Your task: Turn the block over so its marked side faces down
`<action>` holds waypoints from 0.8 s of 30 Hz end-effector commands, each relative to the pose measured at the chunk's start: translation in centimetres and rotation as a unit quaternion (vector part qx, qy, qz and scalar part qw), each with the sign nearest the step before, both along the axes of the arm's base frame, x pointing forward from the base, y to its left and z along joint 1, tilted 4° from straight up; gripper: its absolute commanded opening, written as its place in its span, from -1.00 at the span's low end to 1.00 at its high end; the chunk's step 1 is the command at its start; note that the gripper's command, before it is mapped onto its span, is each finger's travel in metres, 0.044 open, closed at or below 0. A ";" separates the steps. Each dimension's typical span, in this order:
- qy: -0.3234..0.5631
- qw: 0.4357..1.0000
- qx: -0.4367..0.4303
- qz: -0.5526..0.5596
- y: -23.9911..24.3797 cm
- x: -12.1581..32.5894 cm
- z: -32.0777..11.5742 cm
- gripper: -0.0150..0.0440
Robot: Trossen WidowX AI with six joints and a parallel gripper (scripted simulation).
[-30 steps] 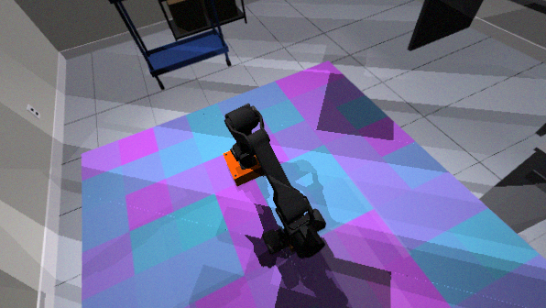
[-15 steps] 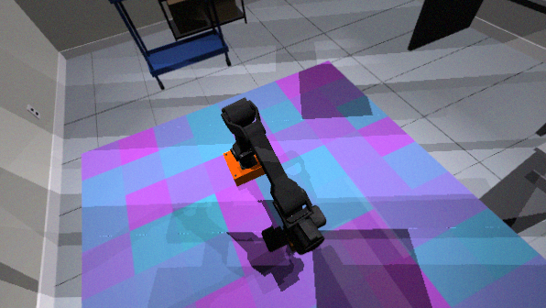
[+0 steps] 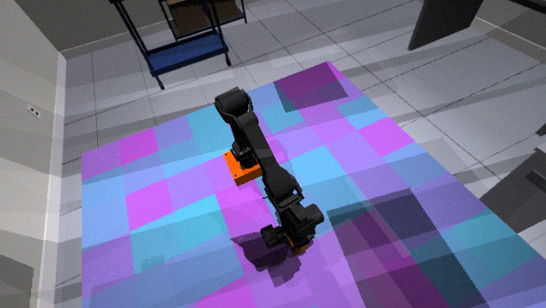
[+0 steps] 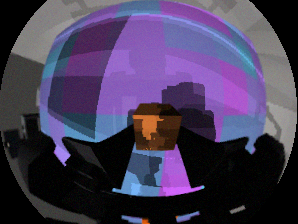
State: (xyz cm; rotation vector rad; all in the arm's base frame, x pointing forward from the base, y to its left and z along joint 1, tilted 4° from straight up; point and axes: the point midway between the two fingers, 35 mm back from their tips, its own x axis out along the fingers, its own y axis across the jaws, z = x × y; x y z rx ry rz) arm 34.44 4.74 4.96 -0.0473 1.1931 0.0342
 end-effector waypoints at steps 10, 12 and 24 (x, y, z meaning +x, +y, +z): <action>-0.107 0.994 0.005 0.004 0.0 -0.4 0.5 -0.49; -0.117 0.993 0.005 0.003 -0.1 -0.5 0.5 -0.49; -0.164 0.986 0.008 0.006 0.1 0.5 -0.9 -0.49</action>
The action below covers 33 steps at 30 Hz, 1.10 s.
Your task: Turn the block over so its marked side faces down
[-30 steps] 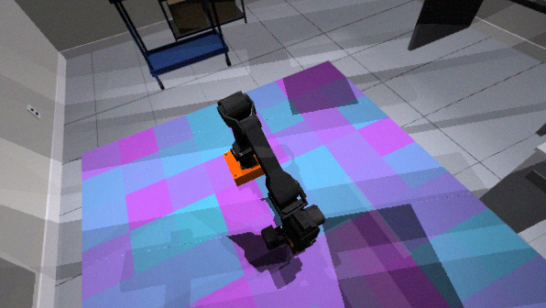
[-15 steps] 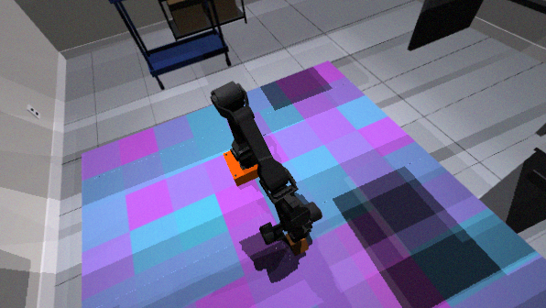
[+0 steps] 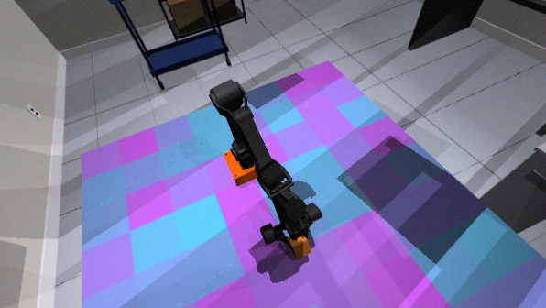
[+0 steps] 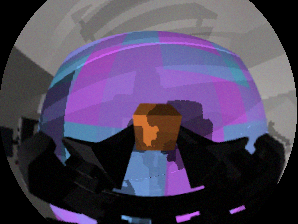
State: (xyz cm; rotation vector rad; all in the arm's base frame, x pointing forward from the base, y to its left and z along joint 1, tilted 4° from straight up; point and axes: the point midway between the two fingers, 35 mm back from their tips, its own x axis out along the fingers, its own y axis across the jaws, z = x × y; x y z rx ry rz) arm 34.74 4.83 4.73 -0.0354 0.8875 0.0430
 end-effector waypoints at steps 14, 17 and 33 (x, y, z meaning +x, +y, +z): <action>-0.110 0.994 0.002 0.005 0.1 0.8 -2.6 -0.49; -0.131 0.991 0.003 0.005 0.1 0.7 -2.8 -0.49; -0.224 0.975 0.008 0.005 -0.2 -0.8 -2.4 -0.49</action>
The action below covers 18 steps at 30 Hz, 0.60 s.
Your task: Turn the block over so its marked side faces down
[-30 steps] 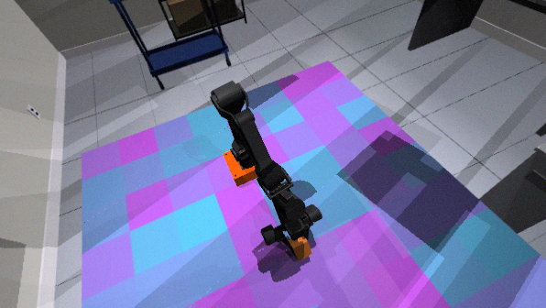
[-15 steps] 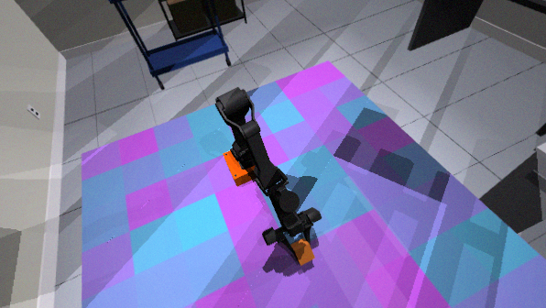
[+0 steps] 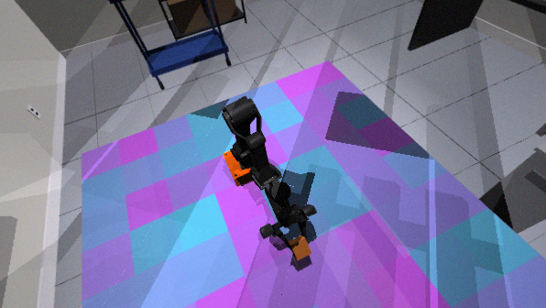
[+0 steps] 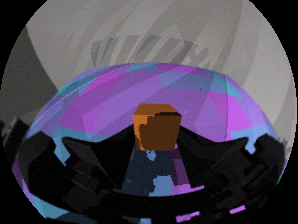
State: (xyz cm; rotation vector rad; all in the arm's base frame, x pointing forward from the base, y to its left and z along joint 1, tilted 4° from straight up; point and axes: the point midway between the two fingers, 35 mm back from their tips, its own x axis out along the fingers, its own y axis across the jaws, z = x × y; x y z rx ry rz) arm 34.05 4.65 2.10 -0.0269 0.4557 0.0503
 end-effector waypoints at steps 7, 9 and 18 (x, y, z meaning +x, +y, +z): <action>-0.024 1.000 -0.002 0.000 0.0 -0.2 0.5 -0.49; -0.024 1.000 -0.002 0.000 0.0 -0.2 0.5 -0.49; -0.024 1.000 -0.002 0.000 0.0 -0.2 0.5 -0.31</action>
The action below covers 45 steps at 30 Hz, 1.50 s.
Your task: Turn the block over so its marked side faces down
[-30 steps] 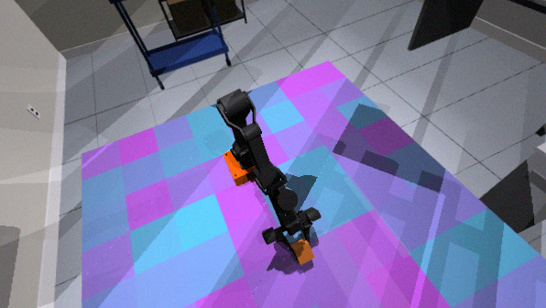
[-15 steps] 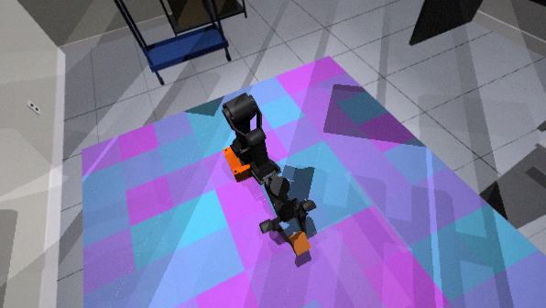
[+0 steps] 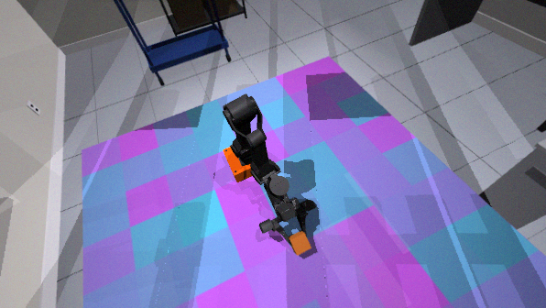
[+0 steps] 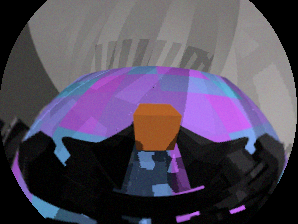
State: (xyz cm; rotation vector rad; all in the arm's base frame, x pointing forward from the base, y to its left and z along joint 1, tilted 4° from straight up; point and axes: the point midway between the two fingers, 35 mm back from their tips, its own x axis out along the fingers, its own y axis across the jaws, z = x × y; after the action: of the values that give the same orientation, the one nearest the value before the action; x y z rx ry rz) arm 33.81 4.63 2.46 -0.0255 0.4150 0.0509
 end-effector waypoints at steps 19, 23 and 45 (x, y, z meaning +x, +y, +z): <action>-0.003 1.000 -0.003 0.000 0.0 0.0 0.1 1.00; -0.003 1.000 -0.003 0.000 0.0 0.0 0.1 1.00; -0.003 1.000 -0.003 0.000 0.0 0.0 0.1 1.00</action>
State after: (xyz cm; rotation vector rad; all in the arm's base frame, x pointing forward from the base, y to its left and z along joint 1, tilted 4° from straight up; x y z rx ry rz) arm 33.85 4.63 2.57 -0.0250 0.4097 0.0505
